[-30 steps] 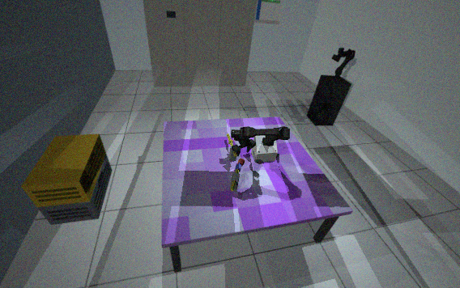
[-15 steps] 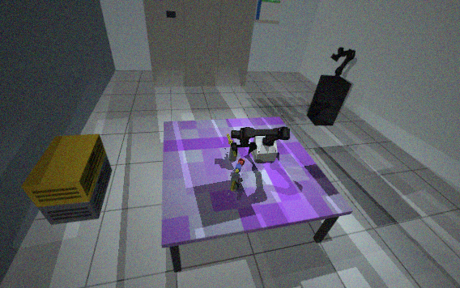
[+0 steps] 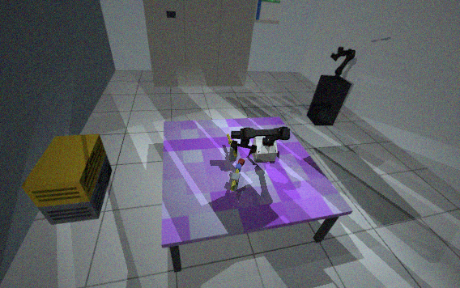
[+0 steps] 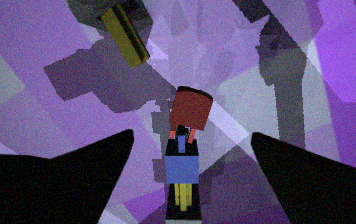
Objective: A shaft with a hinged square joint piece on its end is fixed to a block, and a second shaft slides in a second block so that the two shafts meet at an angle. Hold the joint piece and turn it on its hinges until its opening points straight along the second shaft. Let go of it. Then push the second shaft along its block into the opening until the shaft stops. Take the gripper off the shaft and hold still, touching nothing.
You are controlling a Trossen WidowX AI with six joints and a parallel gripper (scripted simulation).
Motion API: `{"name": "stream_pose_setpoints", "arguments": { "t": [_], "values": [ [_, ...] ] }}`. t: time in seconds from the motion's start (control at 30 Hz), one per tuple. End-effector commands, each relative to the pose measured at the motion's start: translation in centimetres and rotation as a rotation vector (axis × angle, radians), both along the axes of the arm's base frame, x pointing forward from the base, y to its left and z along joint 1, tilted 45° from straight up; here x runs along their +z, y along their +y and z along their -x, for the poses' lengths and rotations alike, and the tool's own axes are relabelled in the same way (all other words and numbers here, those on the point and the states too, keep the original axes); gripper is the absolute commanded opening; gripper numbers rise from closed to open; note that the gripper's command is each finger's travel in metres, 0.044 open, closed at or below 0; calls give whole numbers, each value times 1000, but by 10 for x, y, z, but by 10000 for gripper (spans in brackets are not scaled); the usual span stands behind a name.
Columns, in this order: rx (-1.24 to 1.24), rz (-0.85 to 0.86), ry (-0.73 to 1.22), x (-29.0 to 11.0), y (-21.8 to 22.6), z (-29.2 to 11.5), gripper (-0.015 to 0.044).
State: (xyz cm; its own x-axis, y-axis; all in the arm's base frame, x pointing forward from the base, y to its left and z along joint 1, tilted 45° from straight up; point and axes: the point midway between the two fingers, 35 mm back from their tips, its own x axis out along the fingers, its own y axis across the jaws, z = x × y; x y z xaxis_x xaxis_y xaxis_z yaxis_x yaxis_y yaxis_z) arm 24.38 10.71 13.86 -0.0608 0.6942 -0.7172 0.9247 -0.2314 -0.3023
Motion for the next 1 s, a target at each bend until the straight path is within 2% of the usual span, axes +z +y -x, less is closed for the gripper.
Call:
{"name": "stream_pose_setpoints", "arguments": {
  "t": [0.0, 0.17, 0.37, 0.97],
  "values": [
    [-68, 0, 69, 0, 2, 0, 440],
    [-168, 9, 166, -1, 3, 1, 440],
    [-182, 11, 180, -4, 5, 0, 440],
    [-181, 5, 180, -58, 59, 6, 440]
  ]
}}
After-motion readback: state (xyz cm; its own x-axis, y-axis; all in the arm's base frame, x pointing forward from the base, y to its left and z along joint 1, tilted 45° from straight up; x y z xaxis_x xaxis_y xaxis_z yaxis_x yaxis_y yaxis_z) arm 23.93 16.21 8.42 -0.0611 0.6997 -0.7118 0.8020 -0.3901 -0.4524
